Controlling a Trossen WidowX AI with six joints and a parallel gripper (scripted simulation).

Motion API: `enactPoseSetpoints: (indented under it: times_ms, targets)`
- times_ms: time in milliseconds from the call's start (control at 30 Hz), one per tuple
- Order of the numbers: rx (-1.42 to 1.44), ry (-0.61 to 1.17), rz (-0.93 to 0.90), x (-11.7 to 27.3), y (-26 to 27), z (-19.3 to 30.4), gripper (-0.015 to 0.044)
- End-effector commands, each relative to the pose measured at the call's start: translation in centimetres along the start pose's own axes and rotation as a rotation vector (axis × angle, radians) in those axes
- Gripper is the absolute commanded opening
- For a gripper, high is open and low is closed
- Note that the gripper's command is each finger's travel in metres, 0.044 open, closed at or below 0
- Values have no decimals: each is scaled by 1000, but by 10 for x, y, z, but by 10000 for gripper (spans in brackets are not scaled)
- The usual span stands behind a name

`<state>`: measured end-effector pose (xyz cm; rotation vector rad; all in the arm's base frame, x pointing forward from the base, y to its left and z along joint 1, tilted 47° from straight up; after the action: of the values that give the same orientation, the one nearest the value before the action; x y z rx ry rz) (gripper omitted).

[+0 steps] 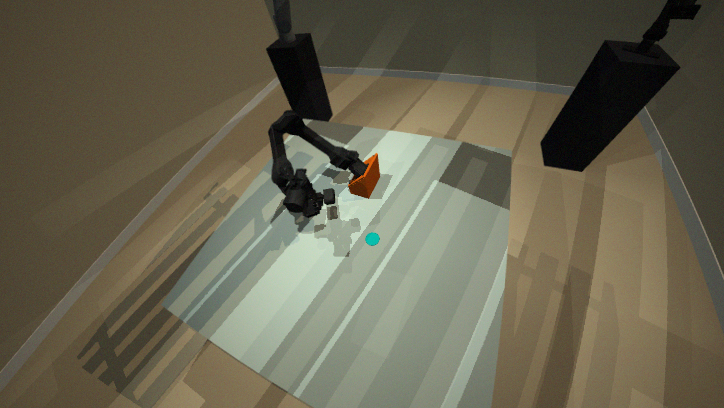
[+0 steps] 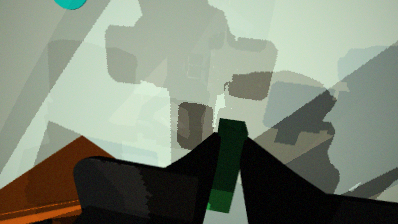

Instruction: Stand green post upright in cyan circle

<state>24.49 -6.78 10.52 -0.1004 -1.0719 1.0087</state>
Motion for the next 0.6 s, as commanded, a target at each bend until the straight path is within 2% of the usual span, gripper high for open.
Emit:
enactPoseSetpoints:
  times_ms: [0,567]
  targets:
    - [-5,-6,2,7,0,0,23]
    - [84,-39,-7,14,15,-28,23]
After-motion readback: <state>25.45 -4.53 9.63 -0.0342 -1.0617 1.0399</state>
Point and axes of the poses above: the point midway between the two fingers, 35 mm back from their tips, its own x axis back along the fingers, its own y axis across the jaws, z = x × y, the point moved 2 cm from there along x, back along the fingers, and after that the axes turned 15 degrees about x, right-handed, at the moved point
